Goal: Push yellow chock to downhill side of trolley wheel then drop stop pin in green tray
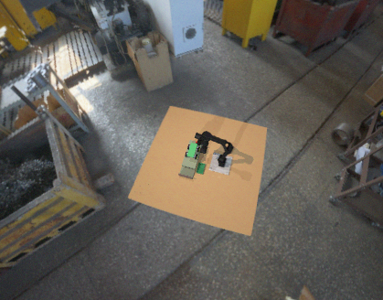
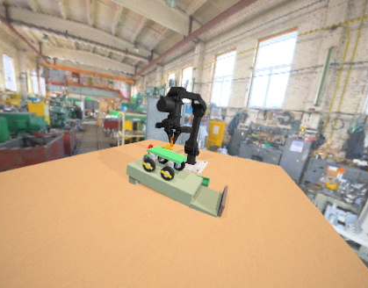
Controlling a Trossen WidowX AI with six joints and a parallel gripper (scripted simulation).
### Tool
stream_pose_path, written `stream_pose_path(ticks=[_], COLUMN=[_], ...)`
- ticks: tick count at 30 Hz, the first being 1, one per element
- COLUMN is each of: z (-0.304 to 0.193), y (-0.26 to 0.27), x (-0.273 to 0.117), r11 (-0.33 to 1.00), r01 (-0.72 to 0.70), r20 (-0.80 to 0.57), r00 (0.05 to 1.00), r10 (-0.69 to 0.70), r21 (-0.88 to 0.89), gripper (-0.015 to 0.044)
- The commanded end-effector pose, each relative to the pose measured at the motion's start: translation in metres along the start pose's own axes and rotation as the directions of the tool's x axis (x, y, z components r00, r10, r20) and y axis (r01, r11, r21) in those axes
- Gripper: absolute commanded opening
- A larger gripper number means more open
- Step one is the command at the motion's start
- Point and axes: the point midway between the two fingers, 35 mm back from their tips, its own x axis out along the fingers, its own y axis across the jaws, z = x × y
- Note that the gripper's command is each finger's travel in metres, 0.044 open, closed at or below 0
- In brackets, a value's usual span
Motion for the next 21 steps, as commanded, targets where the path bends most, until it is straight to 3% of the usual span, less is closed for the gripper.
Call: stream_pose_path(ticks=[1, 21], z=[0.003, 0.016], y=[0.016, 0.085], x=[0.001, 0.004], r11=[1.000, 1.000], r01=[-0.004, -0.010], r20=[0.003, 0.004], r00=[1.000, 1.000], r10=[0.004, 0.010], r21=[0.001, 0.001], gripper=[0.0000, 0.0000])
